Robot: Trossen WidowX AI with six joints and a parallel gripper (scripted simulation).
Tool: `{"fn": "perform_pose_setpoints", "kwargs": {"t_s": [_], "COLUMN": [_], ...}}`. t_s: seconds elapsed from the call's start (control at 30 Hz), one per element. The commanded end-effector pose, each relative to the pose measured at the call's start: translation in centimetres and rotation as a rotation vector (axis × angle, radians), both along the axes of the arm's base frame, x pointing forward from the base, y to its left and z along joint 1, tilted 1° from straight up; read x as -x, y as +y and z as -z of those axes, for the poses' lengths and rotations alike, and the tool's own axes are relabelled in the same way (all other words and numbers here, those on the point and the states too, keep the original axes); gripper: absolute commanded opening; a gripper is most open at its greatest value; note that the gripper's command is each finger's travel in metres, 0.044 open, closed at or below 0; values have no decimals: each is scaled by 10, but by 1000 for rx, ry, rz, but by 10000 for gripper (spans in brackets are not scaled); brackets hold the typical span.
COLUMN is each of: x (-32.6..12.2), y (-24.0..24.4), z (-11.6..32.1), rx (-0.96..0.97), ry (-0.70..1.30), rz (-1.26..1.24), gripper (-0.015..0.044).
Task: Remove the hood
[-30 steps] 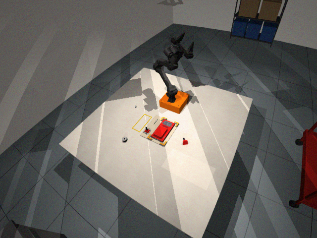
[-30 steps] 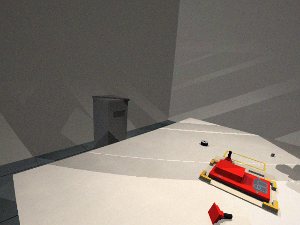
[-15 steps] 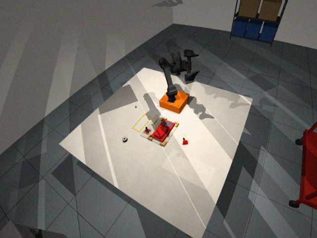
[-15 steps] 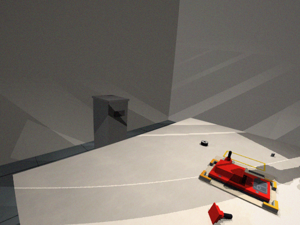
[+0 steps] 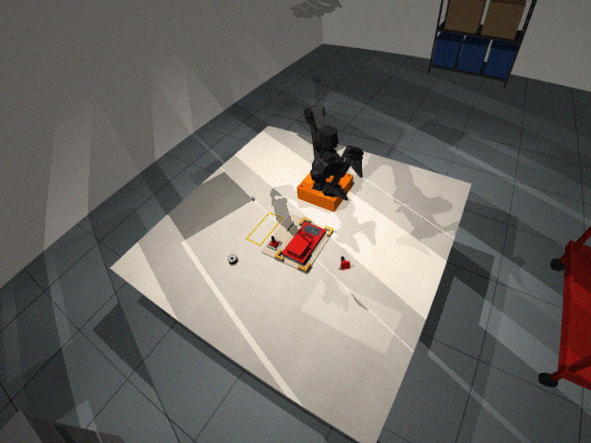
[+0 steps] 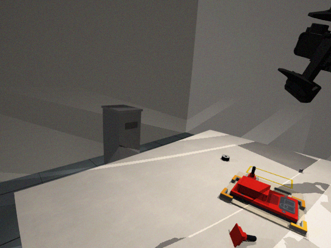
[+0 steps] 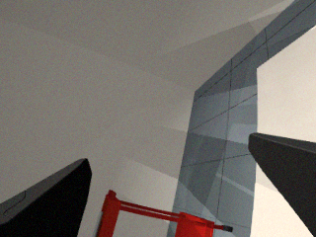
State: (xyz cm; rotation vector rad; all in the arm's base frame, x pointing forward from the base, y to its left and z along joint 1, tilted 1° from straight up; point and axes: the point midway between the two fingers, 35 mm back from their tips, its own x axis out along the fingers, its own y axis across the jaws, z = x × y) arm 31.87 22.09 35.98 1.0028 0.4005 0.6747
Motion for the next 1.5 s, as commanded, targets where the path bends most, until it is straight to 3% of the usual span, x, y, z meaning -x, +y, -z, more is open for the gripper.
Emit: {"fn": "perform_pose_setpoints", "kwargs": {"t_s": [0.0, 0.43, 0.83, 0.93, 1.47], "x": [-18, -72, -36, -26, -27], "y": [-8, -77, -176, -189, -190], "z": [20, 164, 279, 289, 297], "rx": [88, 638, 1110, 1155, 1155], "ry": [45, 442, 967, 1042, 1042], "rz": [50, 164, -40, -98, -98], "gripper": [440, 440, 440, 440, 440]}}
